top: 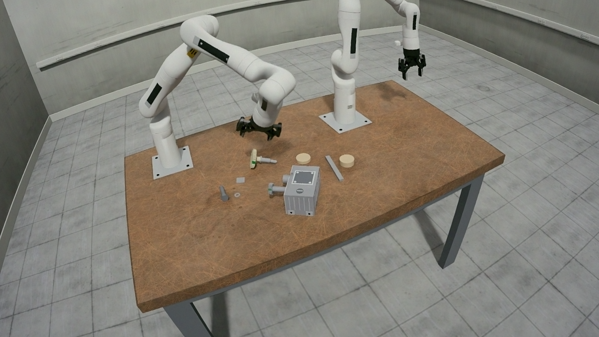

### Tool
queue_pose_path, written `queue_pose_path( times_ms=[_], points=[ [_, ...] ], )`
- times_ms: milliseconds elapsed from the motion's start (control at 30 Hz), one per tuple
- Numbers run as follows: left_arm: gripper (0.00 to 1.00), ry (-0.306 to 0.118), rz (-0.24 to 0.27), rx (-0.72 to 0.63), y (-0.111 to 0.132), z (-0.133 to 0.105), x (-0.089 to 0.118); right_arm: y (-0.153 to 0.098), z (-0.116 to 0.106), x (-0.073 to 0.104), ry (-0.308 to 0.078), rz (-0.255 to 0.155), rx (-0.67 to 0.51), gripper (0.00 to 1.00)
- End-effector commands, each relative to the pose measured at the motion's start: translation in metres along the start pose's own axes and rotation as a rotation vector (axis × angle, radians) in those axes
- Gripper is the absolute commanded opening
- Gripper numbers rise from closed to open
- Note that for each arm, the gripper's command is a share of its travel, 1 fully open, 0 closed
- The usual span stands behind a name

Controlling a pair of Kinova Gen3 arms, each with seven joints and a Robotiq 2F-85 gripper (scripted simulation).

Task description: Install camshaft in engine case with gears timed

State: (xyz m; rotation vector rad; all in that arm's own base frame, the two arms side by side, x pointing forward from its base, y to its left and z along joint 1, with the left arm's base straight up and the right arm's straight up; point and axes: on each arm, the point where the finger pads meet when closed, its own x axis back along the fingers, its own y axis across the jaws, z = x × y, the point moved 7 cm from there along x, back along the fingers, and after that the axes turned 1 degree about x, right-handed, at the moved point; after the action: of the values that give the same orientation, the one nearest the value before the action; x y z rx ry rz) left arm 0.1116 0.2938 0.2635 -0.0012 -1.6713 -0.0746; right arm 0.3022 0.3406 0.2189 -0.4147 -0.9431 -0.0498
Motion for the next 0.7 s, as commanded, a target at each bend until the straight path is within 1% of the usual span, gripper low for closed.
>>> queue_pose_path(
  times_ms=[0,233,300,467,633,667],
  points=[
    [1.0,0.0,-0.001,0.0,0.0,0.0,0.0,0.006,-0.008,-0.014,0.007,-0.003,0.007,1.0],
    [1.0,0.0,-0.001,0.0,0.0,0.0,0.0,0.014,-0.021,-0.035,0.009,-0.005,0.005,1.0],
    [1.0,0.0,-0.001,0.0,0.0,0.0,0.0,0.014,-0.021,-0.035,0.009,-0.005,0.005,1.0],
    [1.0,0.0,-0.001,0.0,0.0,0.0,0.0,0.018,-0.026,-0.042,0.009,-0.006,0.004,1.0],
    [1.0,0.0,-0.001,0.0,0.0,0.0,0.0,0.019,-0.027,-0.043,0.008,-0.007,0.004,1.0],
    [1.0,0.0,-0.001,0.0,0.0,0.0,0.0,0.019,-0.027,-0.043,0.008,-0.007,0.004,0.416]
  ],
)
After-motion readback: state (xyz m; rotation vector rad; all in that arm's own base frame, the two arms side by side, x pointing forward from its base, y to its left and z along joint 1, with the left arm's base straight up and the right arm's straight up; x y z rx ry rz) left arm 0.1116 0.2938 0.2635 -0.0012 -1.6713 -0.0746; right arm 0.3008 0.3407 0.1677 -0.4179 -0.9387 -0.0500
